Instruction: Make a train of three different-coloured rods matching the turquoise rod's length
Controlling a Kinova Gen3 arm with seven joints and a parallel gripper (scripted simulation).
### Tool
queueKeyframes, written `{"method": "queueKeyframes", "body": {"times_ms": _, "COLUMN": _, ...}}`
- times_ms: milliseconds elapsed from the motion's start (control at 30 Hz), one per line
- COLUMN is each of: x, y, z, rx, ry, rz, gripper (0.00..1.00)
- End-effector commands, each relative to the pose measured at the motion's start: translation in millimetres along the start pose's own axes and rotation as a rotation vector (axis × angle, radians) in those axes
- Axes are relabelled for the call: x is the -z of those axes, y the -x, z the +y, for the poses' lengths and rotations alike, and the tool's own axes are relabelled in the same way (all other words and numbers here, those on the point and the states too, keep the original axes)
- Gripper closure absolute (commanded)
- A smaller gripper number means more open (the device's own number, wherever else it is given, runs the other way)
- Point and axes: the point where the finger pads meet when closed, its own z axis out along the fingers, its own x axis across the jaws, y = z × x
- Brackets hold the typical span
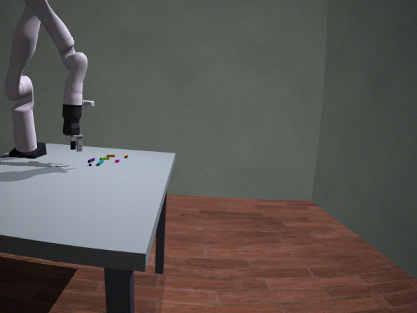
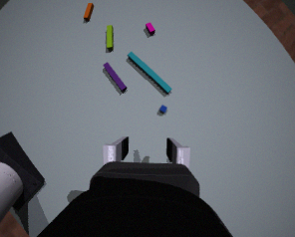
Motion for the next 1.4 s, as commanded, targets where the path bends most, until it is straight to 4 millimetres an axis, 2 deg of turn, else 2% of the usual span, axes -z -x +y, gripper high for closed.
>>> {"method": "queueKeyframes", "body": {"times_ms": 0, "x": 0, "y": 6, "z": -9, "rx": 0.079, "ry": -0.001, "rz": -0.002, "gripper": 0.0}}
{"method": "queueKeyframes", "body": {"times_ms": 333, "x": -1, "y": 45, "z": -51, "rx": 0.64, "ry": -0.002, "rz": -0.001, "gripper": 0.0}}
{"method": "queueKeyframes", "body": {"times_ms": 567, "x": -1, "y": 52, "z": -57, "rx": 0.729, "ry": -0.003, "rz": 0.0, "gripper": 0.0}}
{"method": "queueKeyframes", "body": {"times_ms": 1367, "x": -1, "y": 52, "z": -57, "rx": 0.73, "ry": -0.003, "rz": 0.0, "gripper": 0.0}}
